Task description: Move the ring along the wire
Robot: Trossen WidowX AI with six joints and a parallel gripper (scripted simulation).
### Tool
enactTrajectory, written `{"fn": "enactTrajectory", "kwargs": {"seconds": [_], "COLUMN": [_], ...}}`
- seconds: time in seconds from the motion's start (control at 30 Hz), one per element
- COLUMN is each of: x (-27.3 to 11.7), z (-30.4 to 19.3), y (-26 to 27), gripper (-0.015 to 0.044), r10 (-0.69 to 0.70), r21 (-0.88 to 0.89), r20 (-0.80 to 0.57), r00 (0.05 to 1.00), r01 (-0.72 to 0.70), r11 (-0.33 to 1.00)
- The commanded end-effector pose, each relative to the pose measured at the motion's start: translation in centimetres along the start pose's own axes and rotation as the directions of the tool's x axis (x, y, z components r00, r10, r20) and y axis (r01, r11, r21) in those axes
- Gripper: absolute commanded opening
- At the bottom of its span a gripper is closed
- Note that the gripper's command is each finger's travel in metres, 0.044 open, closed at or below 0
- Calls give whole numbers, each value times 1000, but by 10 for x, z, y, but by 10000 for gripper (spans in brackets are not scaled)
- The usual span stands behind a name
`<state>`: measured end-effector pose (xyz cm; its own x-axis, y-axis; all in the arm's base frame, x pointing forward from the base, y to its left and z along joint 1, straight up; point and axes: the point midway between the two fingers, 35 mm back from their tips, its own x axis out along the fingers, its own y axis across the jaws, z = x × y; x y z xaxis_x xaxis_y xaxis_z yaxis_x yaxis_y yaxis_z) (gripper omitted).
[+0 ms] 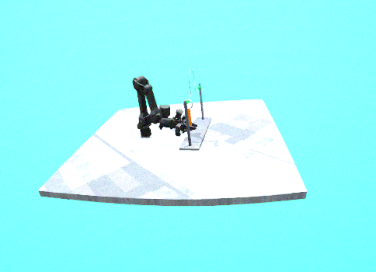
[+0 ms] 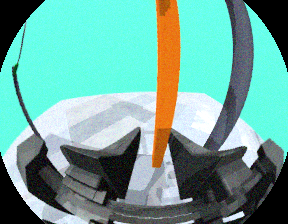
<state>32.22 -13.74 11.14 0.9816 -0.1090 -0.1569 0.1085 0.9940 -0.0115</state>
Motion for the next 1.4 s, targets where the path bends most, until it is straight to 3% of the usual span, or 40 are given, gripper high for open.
{"fn": "enactTrajectory", "kwargs": {"seconds": [0.0, 0.07, 0.27, 0.5, 1.37], "x": [0, 0, 0, 0, -2], "z": [0, 0, 0, 0, 15], "y": [0, 0, 0, 0, -1], "gripper": [107, 55, 15, -150, -150], "r10": [0, 0, 0, 0, 2], "r21": [0, 0, 0, 0, -8], "r20": [0, 0, 0, 0, 1], "r00": [1000, 1000, 1000, 1000, 1000], "r01": [0, 0, 0, 0, -2], "r11": [1000, 1000, 1000, 1000, 1000]}}
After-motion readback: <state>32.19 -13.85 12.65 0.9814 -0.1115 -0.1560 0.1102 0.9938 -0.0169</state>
